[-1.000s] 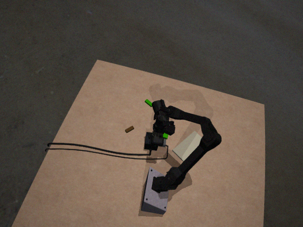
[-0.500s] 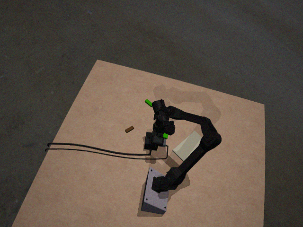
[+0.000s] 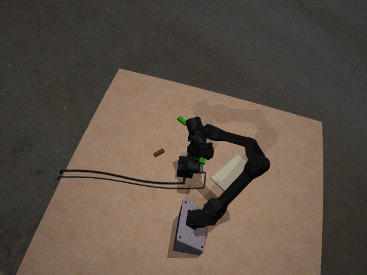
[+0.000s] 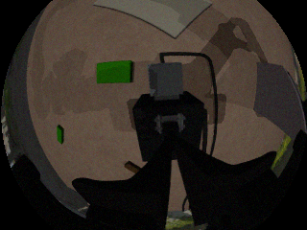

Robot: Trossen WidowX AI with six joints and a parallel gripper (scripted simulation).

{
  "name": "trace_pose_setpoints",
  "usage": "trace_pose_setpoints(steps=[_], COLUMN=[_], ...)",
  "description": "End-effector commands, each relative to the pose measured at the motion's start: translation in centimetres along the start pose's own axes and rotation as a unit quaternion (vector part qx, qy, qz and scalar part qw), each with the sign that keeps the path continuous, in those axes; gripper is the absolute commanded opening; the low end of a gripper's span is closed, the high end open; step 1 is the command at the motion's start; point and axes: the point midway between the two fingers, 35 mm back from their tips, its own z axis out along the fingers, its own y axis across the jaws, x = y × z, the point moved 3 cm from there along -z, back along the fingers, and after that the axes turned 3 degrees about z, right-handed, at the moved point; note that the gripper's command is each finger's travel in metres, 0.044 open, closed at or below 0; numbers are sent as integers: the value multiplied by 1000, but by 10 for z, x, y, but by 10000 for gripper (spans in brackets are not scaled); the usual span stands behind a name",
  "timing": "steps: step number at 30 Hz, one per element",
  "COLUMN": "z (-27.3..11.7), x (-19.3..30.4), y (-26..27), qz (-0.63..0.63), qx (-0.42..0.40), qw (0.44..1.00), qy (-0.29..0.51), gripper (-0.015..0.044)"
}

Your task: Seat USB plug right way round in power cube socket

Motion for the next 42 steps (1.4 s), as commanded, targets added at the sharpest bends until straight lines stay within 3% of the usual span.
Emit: trace_pose_setpoints(steps=[1, 10, 14, 42], z=[3, 3, 0, -10], x=[-1, -1, 0, 1], y=[0, 0, 0, 0], qz=[0, 0, 0, 1], qx=[2, 2, 0, 0], qw=[1000, 1000, 1000, 1000], qy=[-2, -2, 0, 0], gripper=[0, 0, 95, 95])
